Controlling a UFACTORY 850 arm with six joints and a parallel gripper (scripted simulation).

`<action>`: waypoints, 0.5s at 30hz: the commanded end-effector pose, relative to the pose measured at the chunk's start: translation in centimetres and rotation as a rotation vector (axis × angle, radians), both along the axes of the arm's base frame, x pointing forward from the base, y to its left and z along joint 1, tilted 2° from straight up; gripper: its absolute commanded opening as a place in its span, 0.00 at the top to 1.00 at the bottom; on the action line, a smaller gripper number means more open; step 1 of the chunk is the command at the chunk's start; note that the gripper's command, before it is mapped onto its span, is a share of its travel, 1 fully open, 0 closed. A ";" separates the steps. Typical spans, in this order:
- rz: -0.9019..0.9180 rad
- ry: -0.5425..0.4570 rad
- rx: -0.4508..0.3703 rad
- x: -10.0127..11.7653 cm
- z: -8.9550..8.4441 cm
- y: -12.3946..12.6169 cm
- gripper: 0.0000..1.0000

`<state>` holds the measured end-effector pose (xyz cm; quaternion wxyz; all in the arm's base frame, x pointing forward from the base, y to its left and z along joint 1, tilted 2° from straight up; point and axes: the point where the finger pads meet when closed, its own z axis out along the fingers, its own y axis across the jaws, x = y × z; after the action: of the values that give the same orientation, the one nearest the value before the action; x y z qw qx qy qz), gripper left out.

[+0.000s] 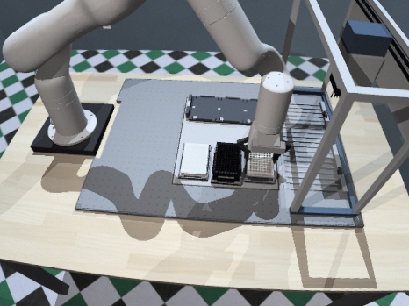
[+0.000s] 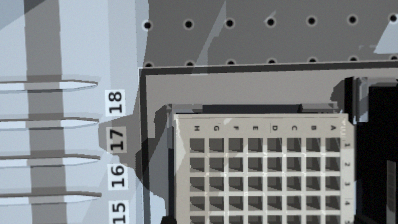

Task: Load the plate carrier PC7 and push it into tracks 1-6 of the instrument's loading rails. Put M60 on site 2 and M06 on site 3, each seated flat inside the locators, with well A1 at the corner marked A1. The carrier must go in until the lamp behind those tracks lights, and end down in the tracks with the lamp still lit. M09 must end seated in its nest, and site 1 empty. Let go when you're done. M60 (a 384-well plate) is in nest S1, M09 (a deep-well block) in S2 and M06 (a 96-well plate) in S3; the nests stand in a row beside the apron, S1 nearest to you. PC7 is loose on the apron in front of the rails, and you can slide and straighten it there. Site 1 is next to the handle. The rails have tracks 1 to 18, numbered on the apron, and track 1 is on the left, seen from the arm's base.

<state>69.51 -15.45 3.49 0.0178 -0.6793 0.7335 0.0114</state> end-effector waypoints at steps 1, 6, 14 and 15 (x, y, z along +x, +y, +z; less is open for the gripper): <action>0.000 -0.002 -0.001 0.1 0.4 0.0 1.00; 0.000 -0.002 -0.001 0.1 0.4 0.0 1.00; 0.000 -0.002 -0.001 0.1 1.2 -0.1 1.00; 0.000 -0.002 -0.001 0.1 1.4 -0.1 1.00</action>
<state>69.54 -15.50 4.43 0.0180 -0.6793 0.7335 0.0110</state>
